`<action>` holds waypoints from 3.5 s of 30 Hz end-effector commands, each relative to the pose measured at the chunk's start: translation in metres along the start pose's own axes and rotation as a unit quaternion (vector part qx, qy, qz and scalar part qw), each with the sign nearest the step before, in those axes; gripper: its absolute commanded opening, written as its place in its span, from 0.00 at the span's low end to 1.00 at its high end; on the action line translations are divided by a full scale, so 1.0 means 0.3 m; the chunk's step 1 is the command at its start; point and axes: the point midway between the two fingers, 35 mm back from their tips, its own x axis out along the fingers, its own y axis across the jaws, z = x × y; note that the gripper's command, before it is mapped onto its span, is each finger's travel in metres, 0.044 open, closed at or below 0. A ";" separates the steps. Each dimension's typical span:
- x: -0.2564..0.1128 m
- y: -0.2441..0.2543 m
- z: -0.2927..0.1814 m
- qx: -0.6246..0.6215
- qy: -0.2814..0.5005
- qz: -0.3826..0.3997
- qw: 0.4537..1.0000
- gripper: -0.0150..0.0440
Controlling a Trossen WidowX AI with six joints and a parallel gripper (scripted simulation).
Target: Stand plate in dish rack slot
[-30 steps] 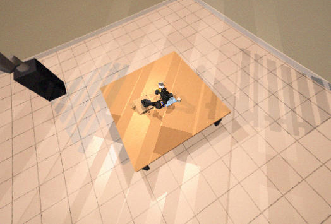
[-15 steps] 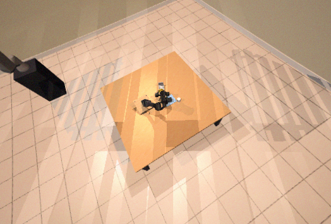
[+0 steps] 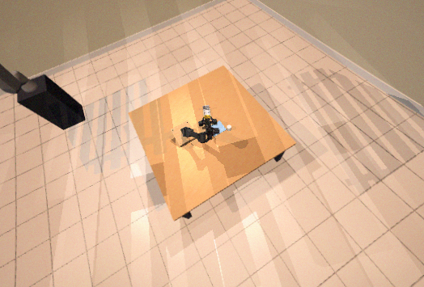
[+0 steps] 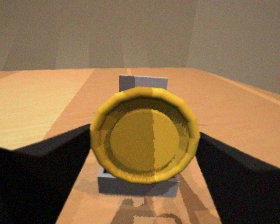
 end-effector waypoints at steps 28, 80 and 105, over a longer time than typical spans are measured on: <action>0.130 0.000 0.018 -0.009 -0.003 -0.007 1.000 0.25; 0.141 0.005 -0.009 -0.012 0.002 -0.009 1.000 0.93; 0.136 0.012 0.350 0.131 0.099 0.044 0.985 0.93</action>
